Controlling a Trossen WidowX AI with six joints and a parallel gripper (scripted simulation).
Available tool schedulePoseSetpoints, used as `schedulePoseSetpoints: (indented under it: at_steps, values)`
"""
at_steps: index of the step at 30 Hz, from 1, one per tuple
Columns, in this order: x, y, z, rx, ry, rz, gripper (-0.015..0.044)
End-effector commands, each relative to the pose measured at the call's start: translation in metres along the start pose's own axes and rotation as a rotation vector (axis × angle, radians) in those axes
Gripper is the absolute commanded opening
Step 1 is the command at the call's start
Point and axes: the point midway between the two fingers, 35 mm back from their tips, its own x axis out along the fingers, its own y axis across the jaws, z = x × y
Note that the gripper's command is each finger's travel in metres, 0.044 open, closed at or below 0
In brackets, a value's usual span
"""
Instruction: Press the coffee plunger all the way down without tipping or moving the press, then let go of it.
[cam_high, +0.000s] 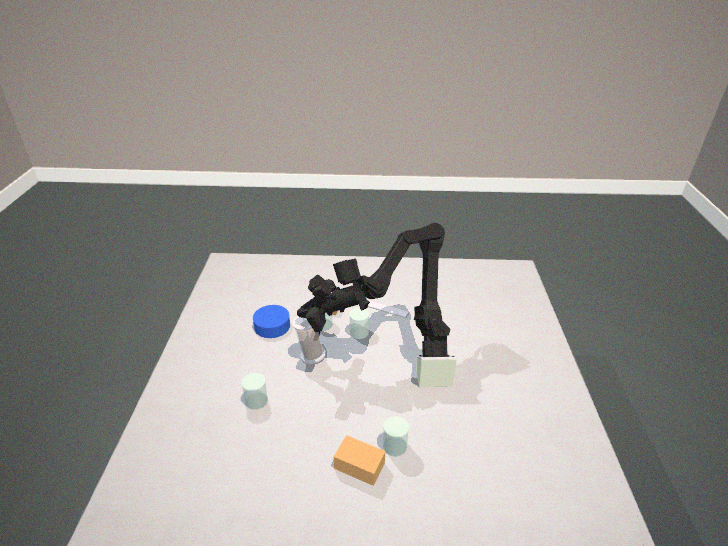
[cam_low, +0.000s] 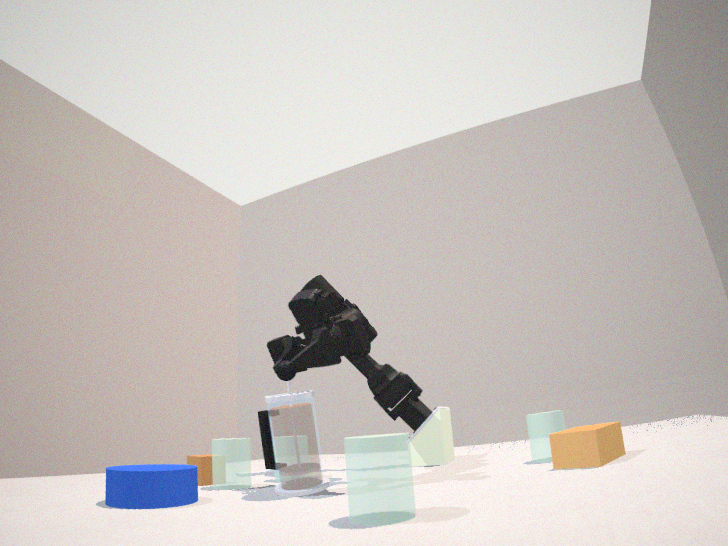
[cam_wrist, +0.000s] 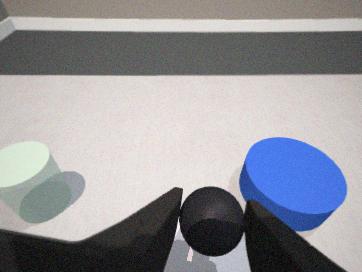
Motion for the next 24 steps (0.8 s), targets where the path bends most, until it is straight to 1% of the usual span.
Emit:
schedulePoseSetpoints:
  at_steps: [1, 24]
  values:
    - [0.0038, 0.0, -0.0085, -0.022, 0.031, -0.013, 0.0123]
    - [0.0042, 0.0012, -0.0069, -0.022, 0.031, -0.013, 0.0123]
